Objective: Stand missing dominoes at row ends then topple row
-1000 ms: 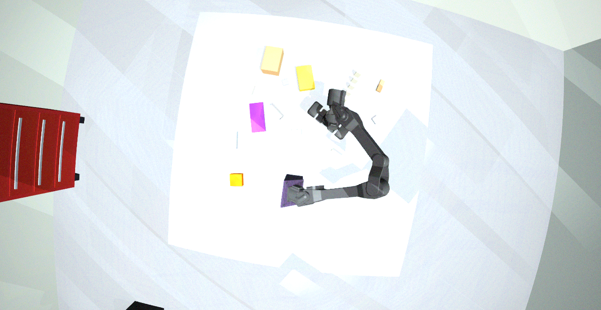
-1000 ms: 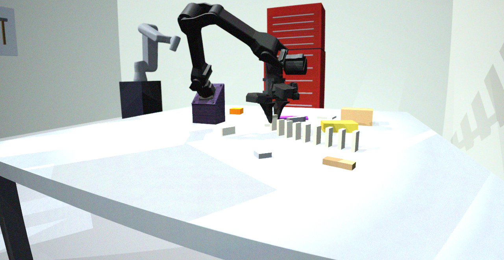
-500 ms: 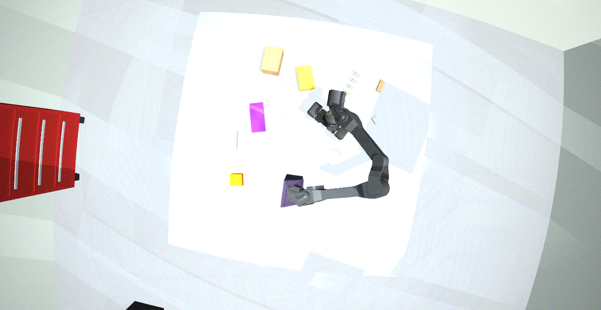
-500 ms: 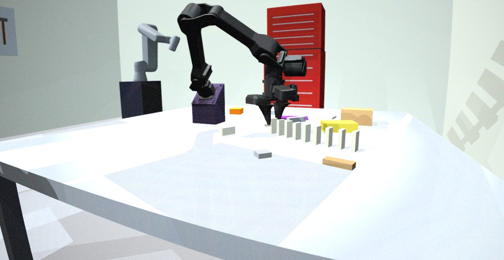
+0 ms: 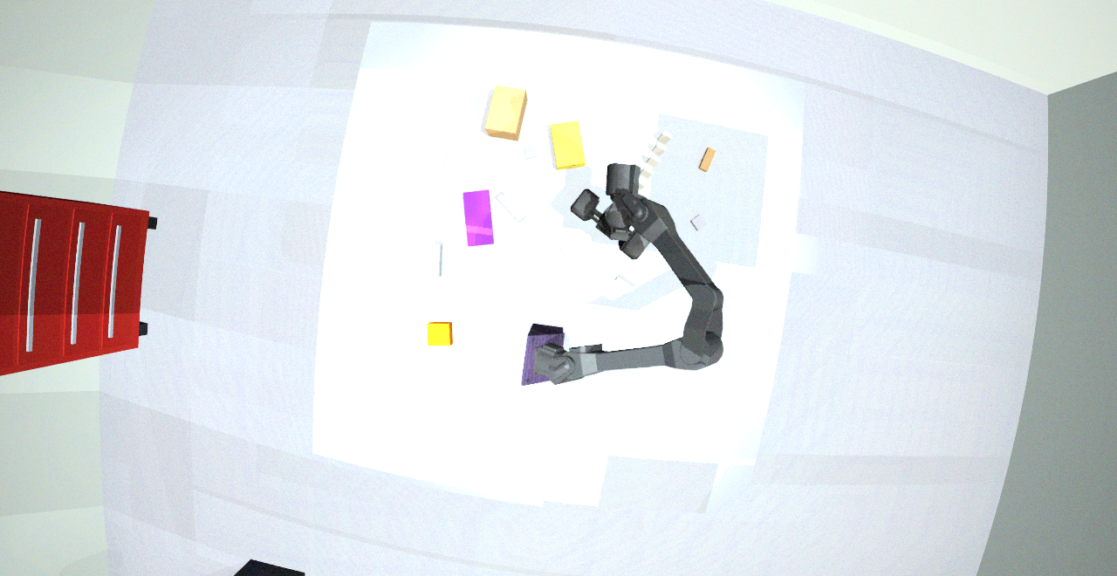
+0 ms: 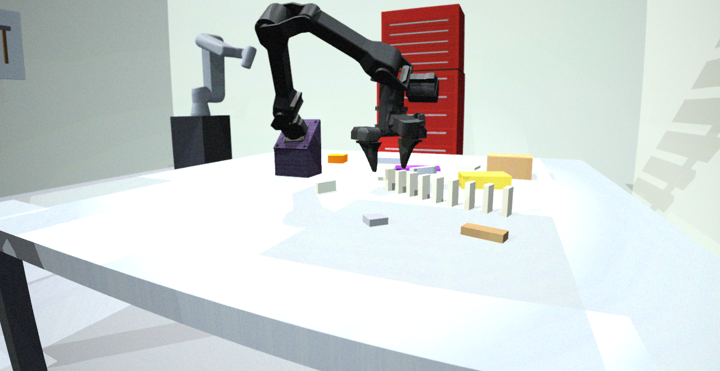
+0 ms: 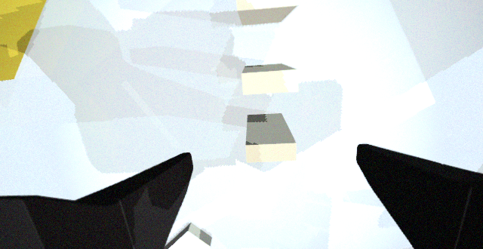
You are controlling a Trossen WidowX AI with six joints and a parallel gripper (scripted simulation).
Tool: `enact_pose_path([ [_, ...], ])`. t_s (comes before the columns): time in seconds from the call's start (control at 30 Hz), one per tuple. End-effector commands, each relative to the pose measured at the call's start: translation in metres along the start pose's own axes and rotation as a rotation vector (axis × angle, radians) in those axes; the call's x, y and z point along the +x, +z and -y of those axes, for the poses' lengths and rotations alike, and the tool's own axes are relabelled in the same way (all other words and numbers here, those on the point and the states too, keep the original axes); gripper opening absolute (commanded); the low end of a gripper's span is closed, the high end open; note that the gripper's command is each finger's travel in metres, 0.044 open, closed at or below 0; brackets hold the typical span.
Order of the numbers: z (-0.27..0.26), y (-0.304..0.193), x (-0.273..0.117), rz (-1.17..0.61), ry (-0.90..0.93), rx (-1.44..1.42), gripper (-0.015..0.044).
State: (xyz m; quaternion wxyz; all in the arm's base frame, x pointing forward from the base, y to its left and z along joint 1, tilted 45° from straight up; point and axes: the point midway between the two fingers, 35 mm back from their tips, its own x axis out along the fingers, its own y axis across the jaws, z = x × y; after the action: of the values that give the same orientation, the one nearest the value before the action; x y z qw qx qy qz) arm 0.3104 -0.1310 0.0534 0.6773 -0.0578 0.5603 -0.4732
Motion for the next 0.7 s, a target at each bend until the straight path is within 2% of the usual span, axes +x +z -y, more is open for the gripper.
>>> enact_pose_path([
  [0.0, -0.006, 0.004, -0.064, 0.016, 0.024, 0.010, 0.0440],
  [0.13, -0.001, -0.001, -0.108, 0.017, 0.018, 0.012, 0.0440],
  [0.4, 0.000, -0.001, -0.111, 0.017, 0.018, 0.012, 0.0440],
  [0.47, -0.007, -0.007, -0.106, 0.017, 0.018, 0.064, 0.0440],
  [0.67, -0.053, -0.065, -0.058, 0.012, 0.022, 0.535, 0.0440],
])
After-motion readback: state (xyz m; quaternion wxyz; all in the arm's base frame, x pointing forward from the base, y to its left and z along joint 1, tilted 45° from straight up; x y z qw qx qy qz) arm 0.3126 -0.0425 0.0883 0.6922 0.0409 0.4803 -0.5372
